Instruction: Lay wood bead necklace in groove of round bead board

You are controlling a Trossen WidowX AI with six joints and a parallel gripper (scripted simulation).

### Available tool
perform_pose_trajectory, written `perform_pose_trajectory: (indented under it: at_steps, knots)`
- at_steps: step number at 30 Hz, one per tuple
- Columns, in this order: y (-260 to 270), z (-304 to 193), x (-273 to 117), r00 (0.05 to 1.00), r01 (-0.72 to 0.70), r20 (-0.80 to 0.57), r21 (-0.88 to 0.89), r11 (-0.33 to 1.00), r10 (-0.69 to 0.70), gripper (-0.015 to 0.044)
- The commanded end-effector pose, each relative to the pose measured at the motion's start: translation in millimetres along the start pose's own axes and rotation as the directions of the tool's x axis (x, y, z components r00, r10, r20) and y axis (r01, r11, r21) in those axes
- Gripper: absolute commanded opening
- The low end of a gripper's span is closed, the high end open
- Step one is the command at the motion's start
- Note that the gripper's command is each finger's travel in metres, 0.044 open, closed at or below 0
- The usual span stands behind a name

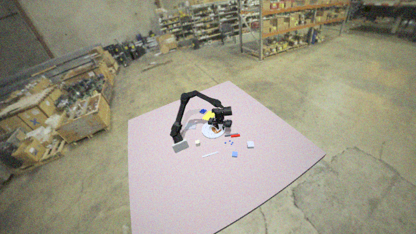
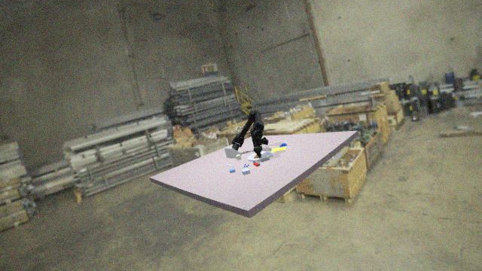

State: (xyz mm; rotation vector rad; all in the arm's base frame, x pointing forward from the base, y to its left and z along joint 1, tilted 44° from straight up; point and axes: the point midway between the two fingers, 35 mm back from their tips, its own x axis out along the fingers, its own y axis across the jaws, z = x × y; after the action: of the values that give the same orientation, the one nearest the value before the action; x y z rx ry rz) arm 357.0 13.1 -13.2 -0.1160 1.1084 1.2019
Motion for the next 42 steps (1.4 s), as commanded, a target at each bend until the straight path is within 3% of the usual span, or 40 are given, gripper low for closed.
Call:
perform_pose_trajectory:
  at_steps: [1,7,29,30,34,38,42]
  knots:
    - [0,0,0,1.000,0.000,0.000,-0.001,1.000,0.000,0.0289]
    - [1,0,-10,1.000,-0.003,0.000,0.003,1.000,0.003,0.0440]
    - [1,0,-14,1.000,-0.005,0.000,0.005,1.000,0.005,0.0440]
    - [2,-1,-14,1.000,-0.005,0.000,0.021,1.000,0.005,0.0414]
    - [12,-2,-20,1.000,-0.005,0.000,0.342,0.940,0.005,0.0310]
    - [25,-3,-27,1.000,-0.004,-0.001,0.680,0.733,0.005,0.0310]
    - [38,-6,-33,1.000,-0.002,-0.001,0.912,0.411,0.006,0.0310]
